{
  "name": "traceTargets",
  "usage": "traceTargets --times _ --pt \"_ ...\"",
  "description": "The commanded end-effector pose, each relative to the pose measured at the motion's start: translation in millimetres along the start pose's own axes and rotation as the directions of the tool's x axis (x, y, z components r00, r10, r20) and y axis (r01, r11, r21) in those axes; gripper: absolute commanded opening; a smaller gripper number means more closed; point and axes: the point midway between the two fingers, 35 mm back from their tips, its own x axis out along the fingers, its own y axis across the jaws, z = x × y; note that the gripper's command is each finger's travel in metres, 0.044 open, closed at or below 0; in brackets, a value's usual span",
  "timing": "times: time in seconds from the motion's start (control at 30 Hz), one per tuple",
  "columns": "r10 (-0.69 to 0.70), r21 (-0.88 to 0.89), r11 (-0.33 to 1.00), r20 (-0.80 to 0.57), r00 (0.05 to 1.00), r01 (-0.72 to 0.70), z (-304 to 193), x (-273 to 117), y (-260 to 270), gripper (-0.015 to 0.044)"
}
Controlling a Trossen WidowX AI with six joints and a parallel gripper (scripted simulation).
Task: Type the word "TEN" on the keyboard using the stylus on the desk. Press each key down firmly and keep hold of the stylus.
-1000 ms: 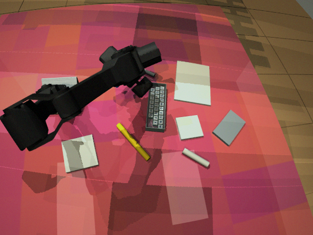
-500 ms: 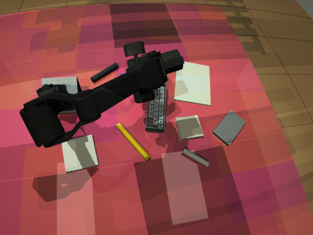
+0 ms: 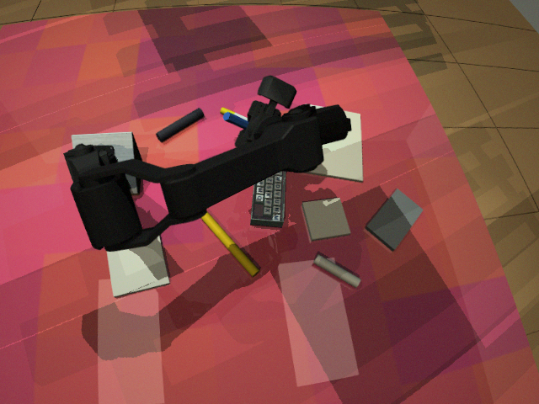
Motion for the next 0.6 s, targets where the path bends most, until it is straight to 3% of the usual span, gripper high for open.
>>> traceTargets --times 0.0,0.27,0.57 --pt "0.021 0.132 0.991 -0.034 0.999 -0.016 6.4 -5.6 1.8 0.0" --pt "0.069 0.444 0.896 -0.115 0.991 -0.011 18.1 -19.8 3.1 0.0" --pt "0.131 0.733 0.678 -0.2 0.971 0.059 30.6 -36.3 2.5 0.0"
